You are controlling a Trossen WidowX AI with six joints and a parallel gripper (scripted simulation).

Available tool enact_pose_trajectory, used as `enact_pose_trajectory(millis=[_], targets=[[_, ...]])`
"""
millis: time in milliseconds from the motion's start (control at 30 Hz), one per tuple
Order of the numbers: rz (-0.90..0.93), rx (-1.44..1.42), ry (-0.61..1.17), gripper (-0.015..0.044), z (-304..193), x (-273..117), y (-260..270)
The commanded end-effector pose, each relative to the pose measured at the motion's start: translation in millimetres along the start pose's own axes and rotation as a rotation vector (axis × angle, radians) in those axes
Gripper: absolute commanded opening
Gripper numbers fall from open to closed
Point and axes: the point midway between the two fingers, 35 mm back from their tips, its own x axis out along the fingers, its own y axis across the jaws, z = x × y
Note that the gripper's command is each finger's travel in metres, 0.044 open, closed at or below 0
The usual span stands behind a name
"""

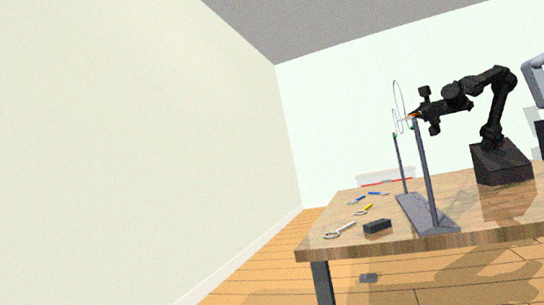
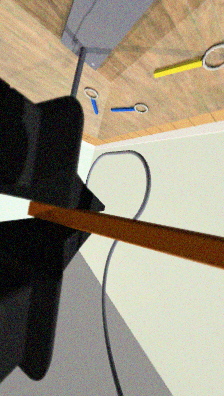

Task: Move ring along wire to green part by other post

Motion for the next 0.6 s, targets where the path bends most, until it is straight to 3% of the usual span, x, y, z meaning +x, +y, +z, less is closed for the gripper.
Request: enact_pose_trajectory(millis=[0,567], targets=[[-0.016,0.0,-0.002,-0.015,0.1,-2.2,-8.0],[-0.032,-0.047,0.001,-0.015,0.4,-2.8,-16.6]])
